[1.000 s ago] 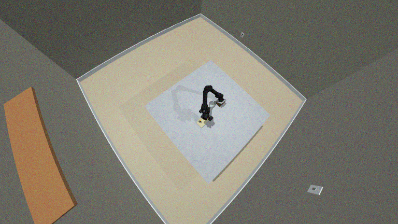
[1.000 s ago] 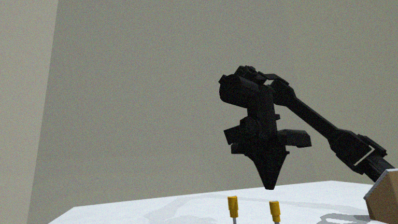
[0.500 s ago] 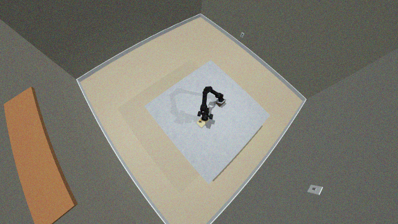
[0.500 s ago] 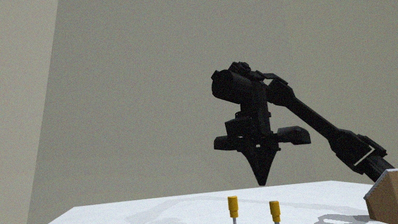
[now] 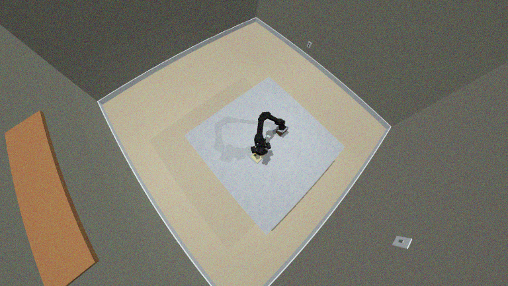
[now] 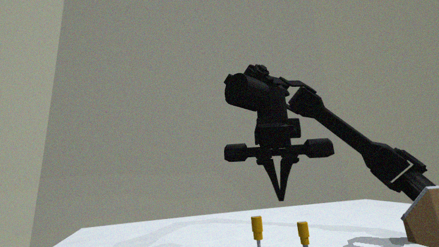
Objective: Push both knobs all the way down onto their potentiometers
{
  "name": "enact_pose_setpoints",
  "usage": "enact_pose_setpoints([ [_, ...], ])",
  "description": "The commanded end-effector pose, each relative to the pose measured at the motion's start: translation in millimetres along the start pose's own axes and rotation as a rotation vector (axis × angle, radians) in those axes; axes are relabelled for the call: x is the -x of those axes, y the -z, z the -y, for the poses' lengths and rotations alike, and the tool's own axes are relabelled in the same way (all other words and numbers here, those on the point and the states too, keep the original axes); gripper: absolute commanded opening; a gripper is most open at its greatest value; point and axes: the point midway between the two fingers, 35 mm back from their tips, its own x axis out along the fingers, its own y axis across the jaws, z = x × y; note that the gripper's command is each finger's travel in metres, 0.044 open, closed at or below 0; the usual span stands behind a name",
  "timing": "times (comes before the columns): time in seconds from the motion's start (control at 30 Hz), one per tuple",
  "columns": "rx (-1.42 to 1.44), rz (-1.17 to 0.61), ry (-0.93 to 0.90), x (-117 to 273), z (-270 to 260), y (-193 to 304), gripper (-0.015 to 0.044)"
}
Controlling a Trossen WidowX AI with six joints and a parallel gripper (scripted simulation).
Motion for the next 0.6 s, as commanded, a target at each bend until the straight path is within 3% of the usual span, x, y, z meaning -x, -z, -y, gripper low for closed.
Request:
enact_pose_setpoints([
  [0.0, 0.138, -0.002, 0.003, 3.0, 5.6, -1.4, 0.0],
  [0.57, 0.729, -0.013, -0.009, 9.7, 20.0, -6.1, 0.0],
])
